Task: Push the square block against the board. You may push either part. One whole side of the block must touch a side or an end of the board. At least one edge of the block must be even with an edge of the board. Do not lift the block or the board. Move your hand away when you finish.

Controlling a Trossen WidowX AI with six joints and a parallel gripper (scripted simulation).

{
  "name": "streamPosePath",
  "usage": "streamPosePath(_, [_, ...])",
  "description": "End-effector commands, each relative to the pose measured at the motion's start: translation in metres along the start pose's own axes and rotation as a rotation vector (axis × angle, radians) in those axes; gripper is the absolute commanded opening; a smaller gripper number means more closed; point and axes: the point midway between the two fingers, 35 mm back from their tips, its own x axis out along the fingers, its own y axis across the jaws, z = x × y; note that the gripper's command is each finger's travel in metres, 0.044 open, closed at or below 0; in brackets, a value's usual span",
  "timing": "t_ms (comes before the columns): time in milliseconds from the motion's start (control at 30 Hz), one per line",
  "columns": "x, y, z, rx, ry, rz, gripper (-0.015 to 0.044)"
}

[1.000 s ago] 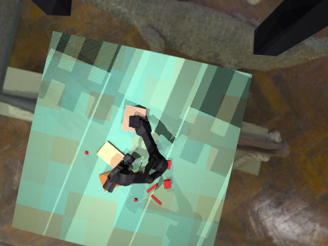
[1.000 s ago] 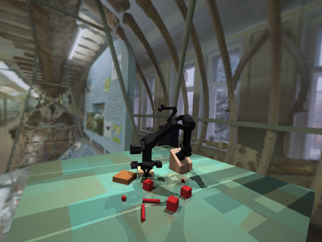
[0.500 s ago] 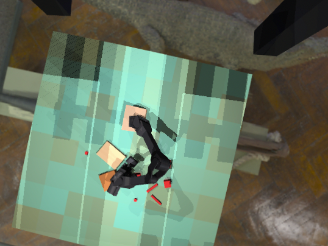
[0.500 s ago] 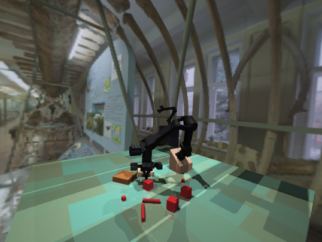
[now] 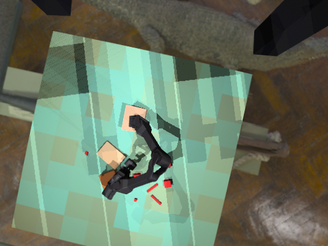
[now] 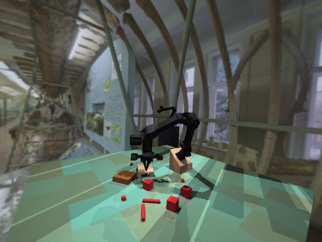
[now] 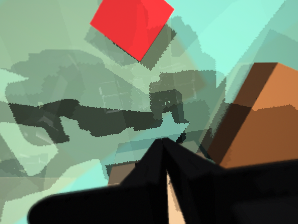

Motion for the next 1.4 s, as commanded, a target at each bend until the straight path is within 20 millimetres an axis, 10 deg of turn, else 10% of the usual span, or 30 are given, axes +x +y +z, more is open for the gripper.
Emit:
streamPosePath(0, [0.000, 0.004, -0.002, 0.039, 0.009, 0.009, 0.0000])
streamPosePath(1367, [-0.002, 0.077, -0.070, 1.444, 0.019, 0.000, 0.0000])
